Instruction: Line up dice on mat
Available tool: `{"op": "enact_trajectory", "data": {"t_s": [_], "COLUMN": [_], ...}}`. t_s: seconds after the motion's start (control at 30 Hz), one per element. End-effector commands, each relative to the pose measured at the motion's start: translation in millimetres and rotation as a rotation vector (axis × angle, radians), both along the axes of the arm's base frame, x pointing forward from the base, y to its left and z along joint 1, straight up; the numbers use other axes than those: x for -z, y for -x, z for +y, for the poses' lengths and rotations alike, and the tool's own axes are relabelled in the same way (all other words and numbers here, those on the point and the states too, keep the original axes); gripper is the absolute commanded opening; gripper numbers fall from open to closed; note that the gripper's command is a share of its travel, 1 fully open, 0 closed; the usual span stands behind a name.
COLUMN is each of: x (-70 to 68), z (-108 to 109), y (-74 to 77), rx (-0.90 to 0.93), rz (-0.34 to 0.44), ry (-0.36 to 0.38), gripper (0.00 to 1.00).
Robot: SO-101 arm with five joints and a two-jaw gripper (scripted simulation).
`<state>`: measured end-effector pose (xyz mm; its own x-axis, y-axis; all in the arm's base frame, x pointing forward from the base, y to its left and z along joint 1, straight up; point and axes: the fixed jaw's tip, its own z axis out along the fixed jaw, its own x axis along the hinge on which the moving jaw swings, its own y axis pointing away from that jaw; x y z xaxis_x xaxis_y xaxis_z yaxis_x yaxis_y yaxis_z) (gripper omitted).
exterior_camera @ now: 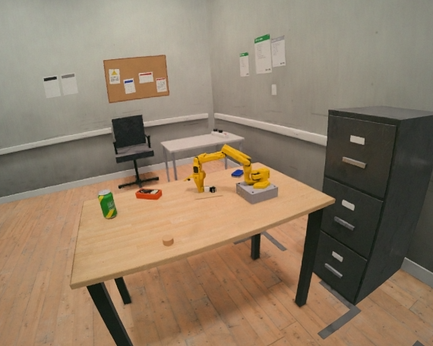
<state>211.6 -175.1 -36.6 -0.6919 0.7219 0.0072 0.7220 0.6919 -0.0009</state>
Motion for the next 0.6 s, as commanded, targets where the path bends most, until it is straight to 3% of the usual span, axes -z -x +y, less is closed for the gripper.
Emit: {"op": "enact_trajectory", "data": {"t_s": [0.0, 0.2, 0.57], "x": [3.6, -2.3, -27.4], "z": [0.0, 0.0, 1.5], "y": [4.6, 3.5, 0.7], "rx": [0.002, 0.002, 0.002], "rz": [0.012, 0.012, 0.011], "ry": [-0.011, -0.011, -0.01], "gripper": [0.0, 0.0, 0.0]}}
